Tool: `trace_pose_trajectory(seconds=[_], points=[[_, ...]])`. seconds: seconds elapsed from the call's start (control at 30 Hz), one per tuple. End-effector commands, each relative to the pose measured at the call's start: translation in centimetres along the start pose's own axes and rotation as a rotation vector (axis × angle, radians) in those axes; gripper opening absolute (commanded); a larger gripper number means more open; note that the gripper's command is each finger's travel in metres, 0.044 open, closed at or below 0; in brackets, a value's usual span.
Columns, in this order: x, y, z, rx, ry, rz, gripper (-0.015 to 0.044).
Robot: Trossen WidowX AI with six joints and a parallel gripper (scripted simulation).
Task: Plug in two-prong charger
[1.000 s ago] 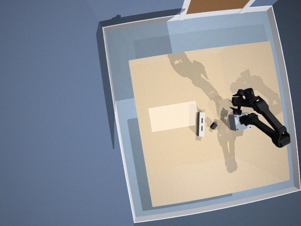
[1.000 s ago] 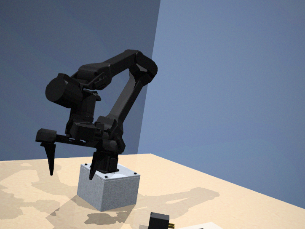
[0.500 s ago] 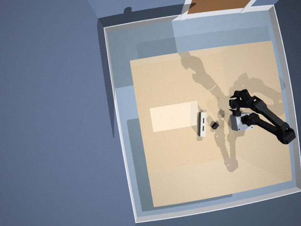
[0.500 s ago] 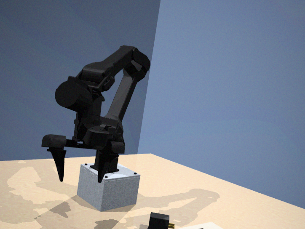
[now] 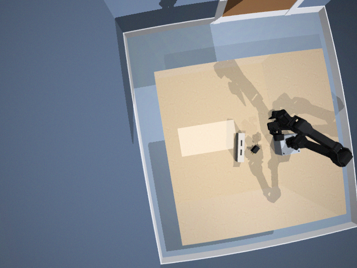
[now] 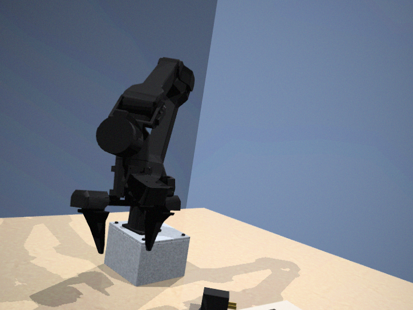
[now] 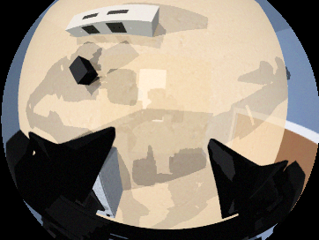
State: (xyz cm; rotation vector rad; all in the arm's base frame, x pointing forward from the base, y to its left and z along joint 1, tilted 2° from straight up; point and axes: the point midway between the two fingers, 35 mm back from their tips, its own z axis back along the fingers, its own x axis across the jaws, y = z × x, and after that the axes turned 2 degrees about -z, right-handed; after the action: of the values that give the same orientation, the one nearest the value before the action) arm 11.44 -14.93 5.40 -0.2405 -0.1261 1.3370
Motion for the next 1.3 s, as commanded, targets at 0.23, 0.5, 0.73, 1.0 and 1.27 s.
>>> trace_pose_trajectory(seconds=[0.23, 0.5, 0.73, 1.0, 1.27], points=[[1.6, -1.6, -0.8, 0.036, -0.042, 0.097, 0.0440], [3.0, -2.6, -1.3, 0.060, -0.068, 0.170, 0.0440], [4.1, -3.5, -1.6, 0.081, -0.081, 0.234, 0.0440], [5.7, -4.3, -2.0, 0.104, -0.099, 0.288, 0.0440], [7.3, -5.0, -2.5, 0.128, -0.107, 0.365, 0.0440]])
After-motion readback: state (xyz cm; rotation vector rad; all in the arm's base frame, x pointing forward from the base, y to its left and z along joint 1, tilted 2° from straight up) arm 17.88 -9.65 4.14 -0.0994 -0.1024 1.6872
